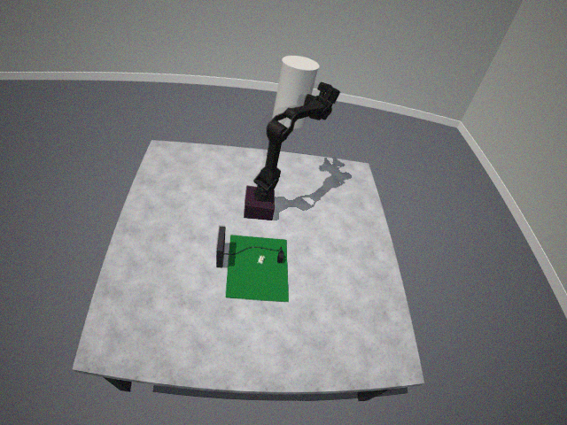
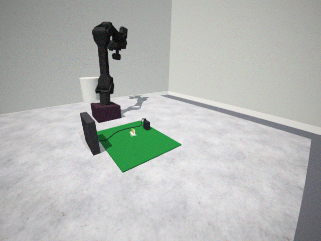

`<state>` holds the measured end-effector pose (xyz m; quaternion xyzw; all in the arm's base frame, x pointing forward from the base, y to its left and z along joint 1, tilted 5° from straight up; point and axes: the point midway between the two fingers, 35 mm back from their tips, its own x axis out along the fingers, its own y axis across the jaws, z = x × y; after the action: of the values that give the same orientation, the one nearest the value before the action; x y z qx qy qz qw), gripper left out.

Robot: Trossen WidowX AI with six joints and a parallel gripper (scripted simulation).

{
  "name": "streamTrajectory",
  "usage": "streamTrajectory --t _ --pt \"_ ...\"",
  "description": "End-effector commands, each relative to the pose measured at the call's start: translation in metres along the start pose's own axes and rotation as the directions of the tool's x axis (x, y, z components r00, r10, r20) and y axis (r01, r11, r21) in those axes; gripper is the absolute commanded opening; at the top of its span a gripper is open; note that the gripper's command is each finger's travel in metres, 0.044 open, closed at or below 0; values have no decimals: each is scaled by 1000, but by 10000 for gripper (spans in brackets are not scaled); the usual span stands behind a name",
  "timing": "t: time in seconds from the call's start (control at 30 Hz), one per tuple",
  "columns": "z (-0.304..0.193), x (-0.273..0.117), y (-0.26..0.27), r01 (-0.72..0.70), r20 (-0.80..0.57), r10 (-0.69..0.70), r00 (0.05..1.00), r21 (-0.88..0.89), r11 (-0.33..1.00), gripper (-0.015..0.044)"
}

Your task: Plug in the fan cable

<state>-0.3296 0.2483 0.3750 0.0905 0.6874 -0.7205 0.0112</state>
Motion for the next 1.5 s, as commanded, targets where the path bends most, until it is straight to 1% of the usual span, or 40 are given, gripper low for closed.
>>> streamTrajectory --t 0.0,0.17,0.37,0.57,0.73,0.93,1.13,1.3,1.47 --pt "-61 -34 22 -62 -191 65 979 22 998 440" --pt "-123 -90 52 -141 -400 160 902 77 987 440" --pt "-173 -177 91 -232 -601 292 744 177 956 440" --pt "-202 -269 137 -291 -708 437 555 327 899 440" --pt "-203 -350 175 -301 -733 556 391 470 830 440" --pt "-177 -442 221 -278 -685 697 213 641 715 440" --pt "-123 -522 263 -211 -567 819 85 793 571 440" --pt "-59 -574 294 -126 -433 901 32 892 433 440" --pt "16 -608 321 -30 -290 956 39 956 291 440"
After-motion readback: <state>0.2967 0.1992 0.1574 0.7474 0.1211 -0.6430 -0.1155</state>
